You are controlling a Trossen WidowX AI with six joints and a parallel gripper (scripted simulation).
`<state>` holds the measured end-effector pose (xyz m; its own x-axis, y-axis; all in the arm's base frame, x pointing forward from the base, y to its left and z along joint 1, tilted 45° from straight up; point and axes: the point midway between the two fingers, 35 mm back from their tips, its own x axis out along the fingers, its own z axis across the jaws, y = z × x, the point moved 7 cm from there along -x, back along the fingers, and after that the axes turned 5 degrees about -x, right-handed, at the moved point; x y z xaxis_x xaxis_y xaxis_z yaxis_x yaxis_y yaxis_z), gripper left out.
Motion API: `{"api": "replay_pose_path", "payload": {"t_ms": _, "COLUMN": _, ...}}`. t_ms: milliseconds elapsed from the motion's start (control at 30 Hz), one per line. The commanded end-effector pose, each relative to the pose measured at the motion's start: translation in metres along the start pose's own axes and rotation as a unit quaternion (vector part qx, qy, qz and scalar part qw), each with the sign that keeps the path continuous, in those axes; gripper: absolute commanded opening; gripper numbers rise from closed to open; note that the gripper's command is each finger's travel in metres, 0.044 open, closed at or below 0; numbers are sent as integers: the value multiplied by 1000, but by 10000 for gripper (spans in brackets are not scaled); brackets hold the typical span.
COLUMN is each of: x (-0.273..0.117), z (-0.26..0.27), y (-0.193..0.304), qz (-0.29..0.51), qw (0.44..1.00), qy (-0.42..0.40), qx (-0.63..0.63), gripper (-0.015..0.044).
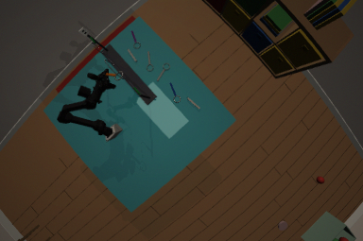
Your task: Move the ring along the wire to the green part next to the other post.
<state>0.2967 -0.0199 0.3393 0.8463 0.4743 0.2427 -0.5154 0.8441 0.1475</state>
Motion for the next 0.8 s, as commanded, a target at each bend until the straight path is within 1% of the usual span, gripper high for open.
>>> {"api": "replay_pose_path", "payload": {"t_ms": 0, "x": 0, "z": 0, "y": 0, "qz": -6, "qw": 1000, "qy": -11, "qx": 17, "gripper": -150}}
{"api": "replay_pose_path", "payload": {"t_ms": 767, "x": 1, "z": 2, "y": 2, "qz": -27, "qw": 986, "qy": -77, "qx": 143, "gripper": -150}}
